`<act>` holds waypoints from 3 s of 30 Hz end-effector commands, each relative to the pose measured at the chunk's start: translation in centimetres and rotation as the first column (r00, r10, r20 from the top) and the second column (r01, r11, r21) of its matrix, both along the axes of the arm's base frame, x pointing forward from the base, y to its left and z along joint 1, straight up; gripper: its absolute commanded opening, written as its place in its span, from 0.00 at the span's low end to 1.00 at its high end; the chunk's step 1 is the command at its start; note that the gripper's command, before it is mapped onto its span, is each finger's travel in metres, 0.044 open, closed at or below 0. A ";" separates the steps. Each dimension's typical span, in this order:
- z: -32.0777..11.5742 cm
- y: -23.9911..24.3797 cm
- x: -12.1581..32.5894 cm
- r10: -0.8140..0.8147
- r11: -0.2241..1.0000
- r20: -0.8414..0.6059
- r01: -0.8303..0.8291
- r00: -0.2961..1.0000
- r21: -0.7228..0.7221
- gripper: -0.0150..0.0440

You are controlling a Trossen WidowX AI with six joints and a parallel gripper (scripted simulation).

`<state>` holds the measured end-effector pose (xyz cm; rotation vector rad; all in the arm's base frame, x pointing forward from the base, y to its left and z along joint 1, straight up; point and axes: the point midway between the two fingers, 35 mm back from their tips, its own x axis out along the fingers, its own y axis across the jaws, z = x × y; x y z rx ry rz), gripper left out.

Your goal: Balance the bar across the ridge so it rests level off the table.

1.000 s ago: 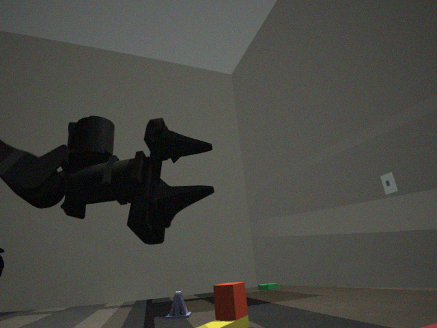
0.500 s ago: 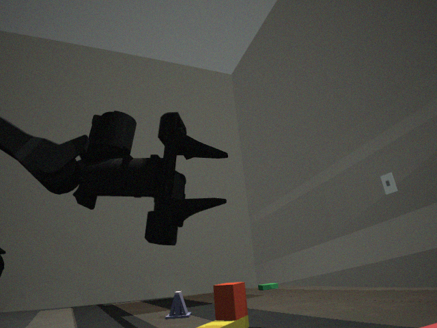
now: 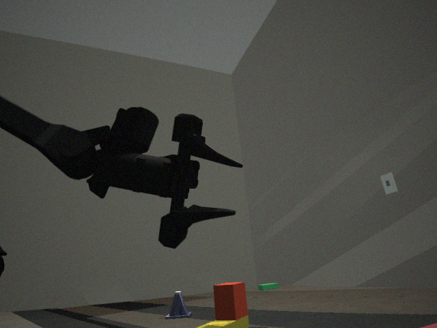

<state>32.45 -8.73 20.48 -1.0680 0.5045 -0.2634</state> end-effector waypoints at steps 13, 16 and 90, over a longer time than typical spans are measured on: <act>-1.1 0.1 1.4 -0.131 0.899 0.001 0.118 0.991 0.422 0.79; -1.3 0.2 1.6 -0.164 0.857 -0.009 0.146 0.986 0.494 0.79; -4.5 1.8 0.0 -0.560 -0.827 -0.828 0.076 -0.015 0.558 0.79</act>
